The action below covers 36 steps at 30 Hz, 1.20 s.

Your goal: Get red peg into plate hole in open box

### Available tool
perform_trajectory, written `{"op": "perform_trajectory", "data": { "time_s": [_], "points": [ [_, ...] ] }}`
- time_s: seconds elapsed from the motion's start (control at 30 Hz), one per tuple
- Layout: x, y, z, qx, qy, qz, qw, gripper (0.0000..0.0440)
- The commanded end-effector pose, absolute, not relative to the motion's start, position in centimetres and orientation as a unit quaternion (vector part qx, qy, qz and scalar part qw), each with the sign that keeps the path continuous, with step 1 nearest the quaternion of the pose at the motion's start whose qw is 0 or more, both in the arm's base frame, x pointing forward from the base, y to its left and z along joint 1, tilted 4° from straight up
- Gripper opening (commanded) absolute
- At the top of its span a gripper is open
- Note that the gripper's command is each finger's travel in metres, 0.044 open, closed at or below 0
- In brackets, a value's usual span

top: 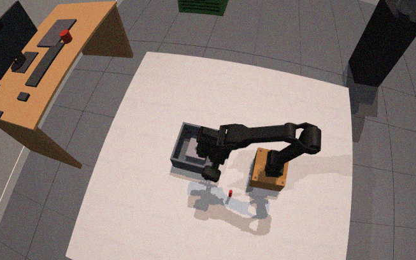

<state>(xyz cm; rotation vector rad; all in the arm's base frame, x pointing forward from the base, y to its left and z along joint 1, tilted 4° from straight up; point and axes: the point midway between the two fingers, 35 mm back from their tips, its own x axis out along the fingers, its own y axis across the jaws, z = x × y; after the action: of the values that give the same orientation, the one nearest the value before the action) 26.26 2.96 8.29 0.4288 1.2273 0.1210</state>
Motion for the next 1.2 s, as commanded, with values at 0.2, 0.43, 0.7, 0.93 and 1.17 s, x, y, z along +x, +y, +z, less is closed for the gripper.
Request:
{"op": "perform_trajectory", "data": {
  "time_s": [0.2, 0.43, 0.7, 0.93, 1.17],
  "points": [
    [24.2, 5.0, 8.1, 0.245, 0.643, -0.045, 0.724, 0.044],
    [22.0, 6.5, 8.0, 0.258, 0.685, -0.141, 0.667, 0.044],
    [19.3, 8.3, 7.7, 0.239, 0.708, -0.25, 0.615, 0.044],
    [17.6, 9.6, 7.0, 0.207, 0.711, -0.309, 0.596, 0.044],
    [16.9, 10.4, 5.8, 0.176, 0.71, -0.331, 0.596, 0.044]
  ]
}}
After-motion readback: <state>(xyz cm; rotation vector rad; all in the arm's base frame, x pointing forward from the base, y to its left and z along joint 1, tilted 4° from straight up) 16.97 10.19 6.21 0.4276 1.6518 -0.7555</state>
